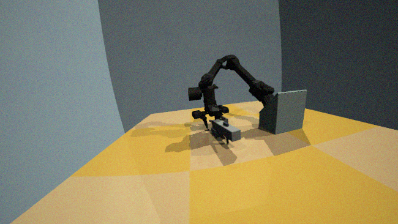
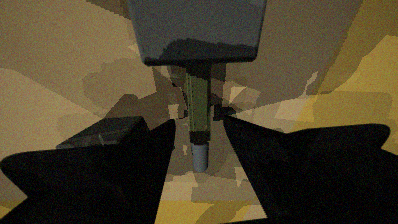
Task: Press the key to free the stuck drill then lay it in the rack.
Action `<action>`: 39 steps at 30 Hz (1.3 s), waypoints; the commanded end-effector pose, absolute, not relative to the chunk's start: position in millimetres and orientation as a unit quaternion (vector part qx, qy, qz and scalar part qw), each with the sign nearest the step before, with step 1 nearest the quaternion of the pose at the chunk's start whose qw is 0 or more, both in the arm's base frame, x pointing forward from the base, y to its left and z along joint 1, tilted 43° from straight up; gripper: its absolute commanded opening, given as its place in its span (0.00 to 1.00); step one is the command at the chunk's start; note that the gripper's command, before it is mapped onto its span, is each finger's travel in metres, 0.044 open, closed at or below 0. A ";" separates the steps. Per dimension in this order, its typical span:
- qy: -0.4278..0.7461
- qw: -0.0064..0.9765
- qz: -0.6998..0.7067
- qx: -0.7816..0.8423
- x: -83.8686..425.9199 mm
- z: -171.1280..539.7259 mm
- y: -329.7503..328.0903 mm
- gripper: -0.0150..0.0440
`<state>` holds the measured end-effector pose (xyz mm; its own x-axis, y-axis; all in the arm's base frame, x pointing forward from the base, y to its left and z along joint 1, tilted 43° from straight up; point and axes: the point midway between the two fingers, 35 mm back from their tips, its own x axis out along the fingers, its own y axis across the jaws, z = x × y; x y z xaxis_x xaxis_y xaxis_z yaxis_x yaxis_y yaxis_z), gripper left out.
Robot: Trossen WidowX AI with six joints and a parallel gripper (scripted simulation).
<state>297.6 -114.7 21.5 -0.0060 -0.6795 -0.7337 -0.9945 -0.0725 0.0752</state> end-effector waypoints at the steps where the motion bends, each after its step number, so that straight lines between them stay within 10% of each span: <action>1: 0.634 0.249 0.317 -0.660 298.0 21.8 -114.8 0.47; 8: 0.634 0.249 0.317 -0.660 298.0 21.8 -114.8 0.25; 39: 0.636 0.249 0.318 -0.658 297.7 33.9 -125.1 0.25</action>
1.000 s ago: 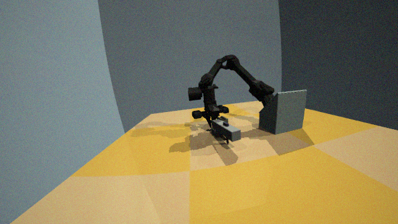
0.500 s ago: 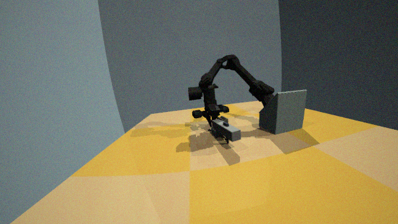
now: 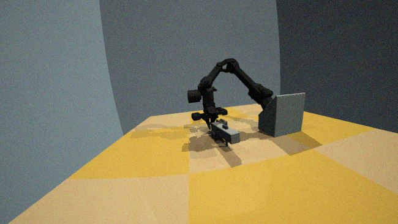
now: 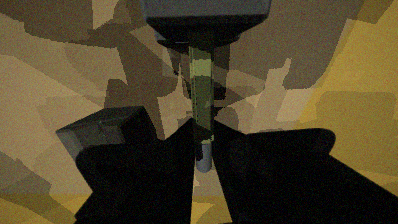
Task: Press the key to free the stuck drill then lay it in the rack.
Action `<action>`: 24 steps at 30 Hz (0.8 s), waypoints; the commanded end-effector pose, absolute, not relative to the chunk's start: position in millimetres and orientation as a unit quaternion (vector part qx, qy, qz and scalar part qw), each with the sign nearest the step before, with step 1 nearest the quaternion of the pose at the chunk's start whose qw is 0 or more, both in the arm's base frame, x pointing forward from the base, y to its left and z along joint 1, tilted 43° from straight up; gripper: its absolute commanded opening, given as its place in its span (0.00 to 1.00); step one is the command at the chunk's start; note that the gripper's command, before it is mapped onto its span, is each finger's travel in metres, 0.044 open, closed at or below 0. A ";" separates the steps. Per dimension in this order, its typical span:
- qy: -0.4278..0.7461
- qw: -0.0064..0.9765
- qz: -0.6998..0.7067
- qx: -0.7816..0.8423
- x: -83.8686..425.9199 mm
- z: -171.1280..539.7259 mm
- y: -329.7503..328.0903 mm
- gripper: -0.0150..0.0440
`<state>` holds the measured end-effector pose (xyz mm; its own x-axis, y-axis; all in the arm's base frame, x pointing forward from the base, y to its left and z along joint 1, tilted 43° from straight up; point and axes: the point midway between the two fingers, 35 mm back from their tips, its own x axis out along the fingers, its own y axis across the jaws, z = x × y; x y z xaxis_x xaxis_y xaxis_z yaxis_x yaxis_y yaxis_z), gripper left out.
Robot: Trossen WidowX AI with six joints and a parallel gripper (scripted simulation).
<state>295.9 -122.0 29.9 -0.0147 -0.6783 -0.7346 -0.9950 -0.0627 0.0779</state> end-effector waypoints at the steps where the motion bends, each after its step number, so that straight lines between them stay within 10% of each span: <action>1: 0.636 0.249 0.318 -0.658 297.9 34.8 -126.1 0.25; 24: 0.636 0.249 0.318 -0.658 302.5 57.5 -151.4 0.25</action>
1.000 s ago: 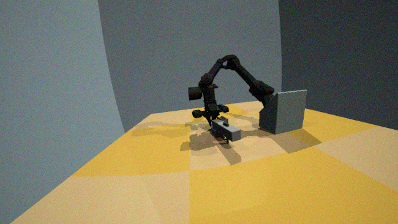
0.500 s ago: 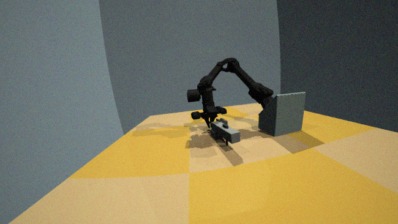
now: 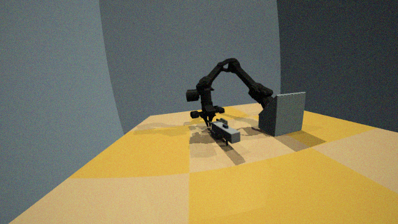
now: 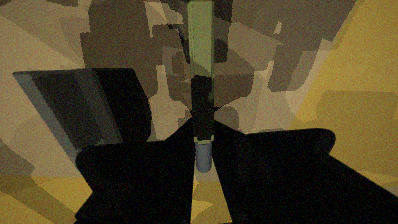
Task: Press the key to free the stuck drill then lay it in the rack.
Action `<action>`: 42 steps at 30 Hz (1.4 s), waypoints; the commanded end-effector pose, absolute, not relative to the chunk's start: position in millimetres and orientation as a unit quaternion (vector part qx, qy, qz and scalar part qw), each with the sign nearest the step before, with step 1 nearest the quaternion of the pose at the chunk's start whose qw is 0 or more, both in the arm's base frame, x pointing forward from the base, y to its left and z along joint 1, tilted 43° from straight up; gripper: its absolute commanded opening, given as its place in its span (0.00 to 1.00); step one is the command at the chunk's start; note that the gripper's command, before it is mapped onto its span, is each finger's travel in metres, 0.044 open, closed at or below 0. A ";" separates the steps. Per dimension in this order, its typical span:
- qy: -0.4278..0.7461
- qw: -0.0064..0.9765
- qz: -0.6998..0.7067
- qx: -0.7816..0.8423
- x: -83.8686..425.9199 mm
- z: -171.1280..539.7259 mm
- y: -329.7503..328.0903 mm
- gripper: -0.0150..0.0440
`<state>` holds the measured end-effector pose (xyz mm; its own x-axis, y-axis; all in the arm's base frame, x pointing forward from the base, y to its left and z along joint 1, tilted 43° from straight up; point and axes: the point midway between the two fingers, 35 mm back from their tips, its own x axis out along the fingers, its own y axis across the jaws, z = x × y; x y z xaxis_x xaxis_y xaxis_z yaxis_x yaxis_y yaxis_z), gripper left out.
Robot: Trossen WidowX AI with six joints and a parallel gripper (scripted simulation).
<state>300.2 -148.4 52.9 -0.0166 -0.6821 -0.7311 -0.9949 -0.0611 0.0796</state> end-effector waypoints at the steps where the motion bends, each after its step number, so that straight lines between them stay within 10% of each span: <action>1: 0.636 0.249 0.317 -0.658 302.7 58.4 -152.5 0.25; 42: 0.636 0.249 0.317 -0.658 299.6 79.5 -153.6 0.25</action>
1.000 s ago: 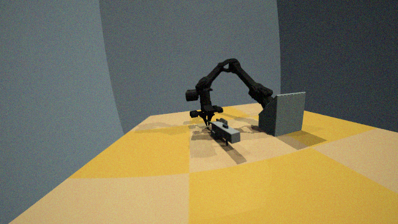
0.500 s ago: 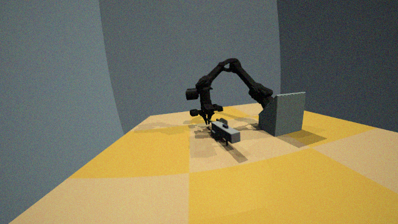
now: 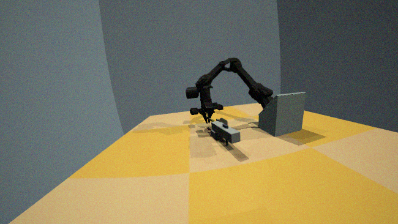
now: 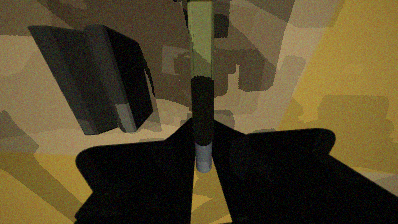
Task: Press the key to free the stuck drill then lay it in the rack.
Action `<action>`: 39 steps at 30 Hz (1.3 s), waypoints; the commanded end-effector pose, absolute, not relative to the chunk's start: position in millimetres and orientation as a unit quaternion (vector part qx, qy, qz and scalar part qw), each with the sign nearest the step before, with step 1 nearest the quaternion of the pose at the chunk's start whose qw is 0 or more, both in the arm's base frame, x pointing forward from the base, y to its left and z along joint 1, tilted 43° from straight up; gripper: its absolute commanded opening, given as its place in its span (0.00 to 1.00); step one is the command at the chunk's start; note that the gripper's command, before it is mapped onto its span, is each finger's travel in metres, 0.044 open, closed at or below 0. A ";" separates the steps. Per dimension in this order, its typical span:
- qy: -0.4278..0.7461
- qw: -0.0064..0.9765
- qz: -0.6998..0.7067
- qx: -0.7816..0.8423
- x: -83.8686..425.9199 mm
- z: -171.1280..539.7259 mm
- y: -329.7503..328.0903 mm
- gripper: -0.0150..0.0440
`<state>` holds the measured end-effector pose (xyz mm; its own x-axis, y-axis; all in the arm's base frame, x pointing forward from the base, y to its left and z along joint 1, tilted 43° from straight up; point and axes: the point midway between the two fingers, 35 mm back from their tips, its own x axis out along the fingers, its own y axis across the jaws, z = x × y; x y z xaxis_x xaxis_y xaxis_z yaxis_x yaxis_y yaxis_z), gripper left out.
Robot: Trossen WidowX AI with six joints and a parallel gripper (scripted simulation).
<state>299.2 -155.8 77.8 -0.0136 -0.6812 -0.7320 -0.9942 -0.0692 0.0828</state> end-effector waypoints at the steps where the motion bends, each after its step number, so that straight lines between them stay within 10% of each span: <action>1: 0.636 0.249 0.317 -0.658 299.6 79.9 -153.2 0.25; 39: 0.636 0.249 0.318 -0.658 298.5 91.1 -139.5 0.25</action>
